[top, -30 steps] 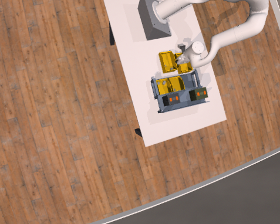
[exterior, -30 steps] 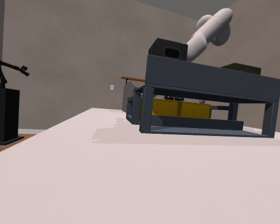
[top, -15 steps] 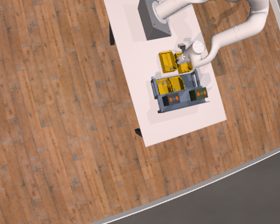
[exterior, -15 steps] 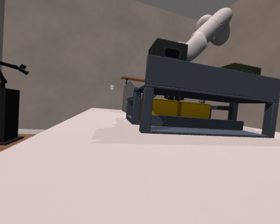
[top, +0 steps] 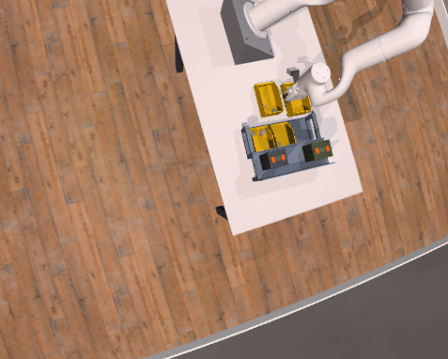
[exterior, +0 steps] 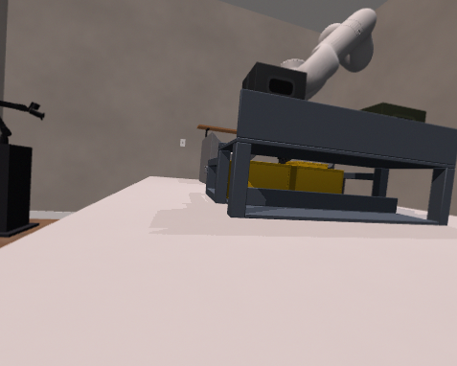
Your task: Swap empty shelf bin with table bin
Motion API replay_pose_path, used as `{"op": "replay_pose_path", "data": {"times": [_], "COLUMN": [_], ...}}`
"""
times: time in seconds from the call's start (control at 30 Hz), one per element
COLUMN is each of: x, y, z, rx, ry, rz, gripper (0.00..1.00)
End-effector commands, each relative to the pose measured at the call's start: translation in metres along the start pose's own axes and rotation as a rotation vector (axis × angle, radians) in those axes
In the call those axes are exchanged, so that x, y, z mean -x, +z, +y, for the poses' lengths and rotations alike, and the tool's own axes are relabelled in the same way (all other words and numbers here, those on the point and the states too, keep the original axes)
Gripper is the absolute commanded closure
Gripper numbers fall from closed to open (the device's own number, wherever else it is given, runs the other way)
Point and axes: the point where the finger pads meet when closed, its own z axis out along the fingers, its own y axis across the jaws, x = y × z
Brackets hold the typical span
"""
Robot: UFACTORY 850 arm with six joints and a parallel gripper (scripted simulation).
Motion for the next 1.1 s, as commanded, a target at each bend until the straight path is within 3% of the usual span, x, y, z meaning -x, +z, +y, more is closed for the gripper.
{"op": "replay_pose_path", "data": {"times": [0.0,0.57,1.07], "x": [0.001,0.001,0.001], "y": [-0.014,-0.05,-0.055], "z": [0.0,0.0,0.0], "rx": [0.0,0.0,0.0], "ry": [0.0,0.0,0.0], "rz": [-0.001,-0.001,-0.001], "gripper": [1.0,1.0,1.0]}}
